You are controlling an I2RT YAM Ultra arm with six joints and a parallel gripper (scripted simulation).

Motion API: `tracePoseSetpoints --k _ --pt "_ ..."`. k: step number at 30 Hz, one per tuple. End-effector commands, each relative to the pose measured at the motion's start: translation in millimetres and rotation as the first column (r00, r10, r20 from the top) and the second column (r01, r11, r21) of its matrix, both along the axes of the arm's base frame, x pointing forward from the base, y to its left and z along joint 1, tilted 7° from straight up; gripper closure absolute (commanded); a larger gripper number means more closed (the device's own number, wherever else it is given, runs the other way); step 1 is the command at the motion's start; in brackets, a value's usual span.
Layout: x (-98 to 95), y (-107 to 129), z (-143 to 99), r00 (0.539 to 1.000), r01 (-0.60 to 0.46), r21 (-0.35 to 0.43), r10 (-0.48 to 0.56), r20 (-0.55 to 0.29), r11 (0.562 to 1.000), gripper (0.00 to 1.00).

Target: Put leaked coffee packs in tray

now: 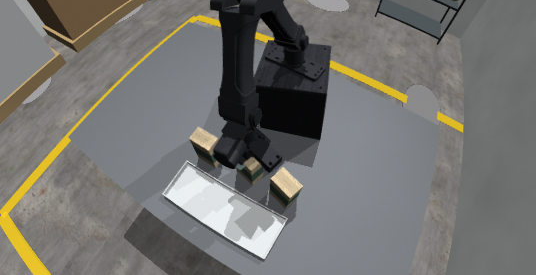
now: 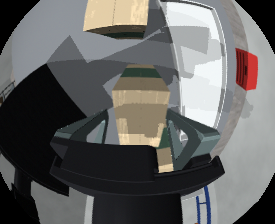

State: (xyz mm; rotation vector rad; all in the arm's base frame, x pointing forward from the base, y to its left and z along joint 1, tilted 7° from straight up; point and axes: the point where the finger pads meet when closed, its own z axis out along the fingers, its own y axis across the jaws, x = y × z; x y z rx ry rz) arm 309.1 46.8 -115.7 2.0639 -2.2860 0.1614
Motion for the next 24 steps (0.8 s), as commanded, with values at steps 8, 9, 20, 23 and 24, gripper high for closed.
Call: tracePoseSetpoints --k 8,9,20,23,24 --pt "23.1 2.7 -3.5 0.998 -0.001 0.018 0.0 0.067 1.0 0.21" --pt "22.3 3.0 -4.7 0.998 -0.002 0.017 0.001 0.064 1.0 0.21" --pt "21.9 3.6 -5.2 0.998 -0.004 0.017 0.003 0.063 1.0 0.21" --pt "21.9 3.6 -5.2 0.998 -0.004 0.017 0.003 0.063 1.0 0.21" --pt "21.9 3.6 -5.2 0.998 -0.004 0.017 0.003 0.063 1.0 0.21"
